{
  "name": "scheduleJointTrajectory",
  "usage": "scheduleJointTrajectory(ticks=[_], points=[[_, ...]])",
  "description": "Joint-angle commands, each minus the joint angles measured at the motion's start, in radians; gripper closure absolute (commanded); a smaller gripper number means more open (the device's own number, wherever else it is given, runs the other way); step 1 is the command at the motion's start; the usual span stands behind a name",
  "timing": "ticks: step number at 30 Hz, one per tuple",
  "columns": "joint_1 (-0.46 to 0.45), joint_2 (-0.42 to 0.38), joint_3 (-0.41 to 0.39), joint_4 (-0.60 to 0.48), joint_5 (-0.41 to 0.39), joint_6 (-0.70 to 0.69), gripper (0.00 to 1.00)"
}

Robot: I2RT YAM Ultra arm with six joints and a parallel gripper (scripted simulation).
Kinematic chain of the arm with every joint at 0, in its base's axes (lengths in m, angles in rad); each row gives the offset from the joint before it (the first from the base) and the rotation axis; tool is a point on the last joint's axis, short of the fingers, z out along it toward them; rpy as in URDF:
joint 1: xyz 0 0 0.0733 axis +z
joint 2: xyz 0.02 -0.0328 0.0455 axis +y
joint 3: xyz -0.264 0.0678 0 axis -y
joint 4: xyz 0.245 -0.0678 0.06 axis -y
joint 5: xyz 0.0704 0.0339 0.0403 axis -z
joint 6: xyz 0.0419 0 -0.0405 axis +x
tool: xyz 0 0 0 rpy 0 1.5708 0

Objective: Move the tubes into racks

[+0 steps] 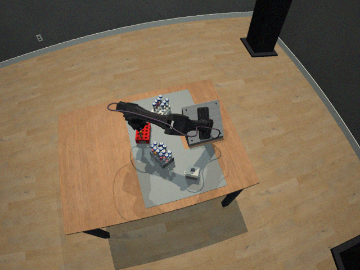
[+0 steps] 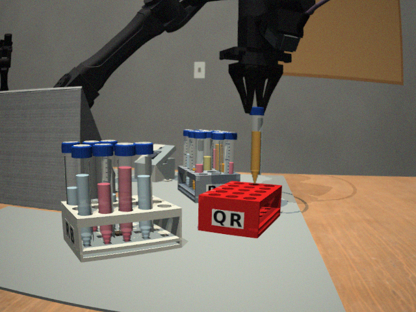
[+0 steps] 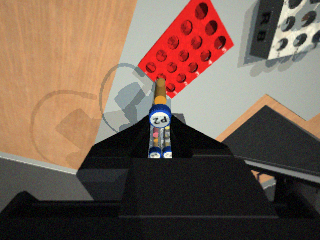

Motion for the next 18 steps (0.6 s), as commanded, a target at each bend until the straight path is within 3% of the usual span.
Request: scheduleJointTrajectory(ticks=[1, 3, 8, 18], points=[[-0.006, -0.026, -0.018, 0.017, -0.009, 0.008, 1.00], [-0.013, -0.028, 0.018, 0.020, -0.007, 0.007, 1.00], [-0.005, -0.027, -0.026, 0.026, -0.010, 0.012, 1.00], [-0.001, -0.028, -0.027, 0.046, -0.010, 0.018, 1.00]])
